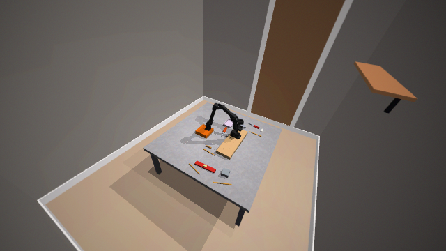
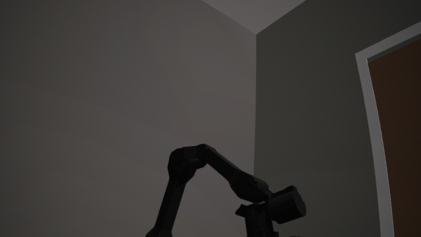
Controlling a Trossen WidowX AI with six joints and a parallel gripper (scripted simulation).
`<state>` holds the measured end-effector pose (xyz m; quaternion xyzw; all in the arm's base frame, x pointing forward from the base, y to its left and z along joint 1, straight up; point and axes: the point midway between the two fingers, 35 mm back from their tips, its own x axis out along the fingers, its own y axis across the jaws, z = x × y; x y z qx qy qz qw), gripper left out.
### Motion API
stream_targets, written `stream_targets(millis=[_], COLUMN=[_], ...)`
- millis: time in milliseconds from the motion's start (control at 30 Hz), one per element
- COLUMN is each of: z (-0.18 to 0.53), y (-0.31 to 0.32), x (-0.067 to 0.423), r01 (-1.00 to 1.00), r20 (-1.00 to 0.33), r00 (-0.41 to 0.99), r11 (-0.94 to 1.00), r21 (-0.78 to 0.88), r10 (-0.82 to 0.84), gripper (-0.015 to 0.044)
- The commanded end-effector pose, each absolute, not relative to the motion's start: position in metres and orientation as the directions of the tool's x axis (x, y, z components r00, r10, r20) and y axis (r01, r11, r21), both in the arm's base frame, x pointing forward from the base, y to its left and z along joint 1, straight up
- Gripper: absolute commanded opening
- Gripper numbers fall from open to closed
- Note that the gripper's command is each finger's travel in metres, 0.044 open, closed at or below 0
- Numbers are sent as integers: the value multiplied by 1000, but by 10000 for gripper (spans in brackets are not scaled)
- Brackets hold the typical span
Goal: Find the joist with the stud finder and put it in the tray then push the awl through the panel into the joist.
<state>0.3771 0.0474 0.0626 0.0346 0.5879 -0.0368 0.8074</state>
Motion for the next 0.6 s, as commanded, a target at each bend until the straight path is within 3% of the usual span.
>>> stream_targets(millis=[0,567], z=[61,61], y=[38,3], x=[374,371], r01=[97,97], r20=[-953,-953], r00=[304,303], r11=[995,995], r21=[11,7], r10=[-19,-23], gripper=[0,0])
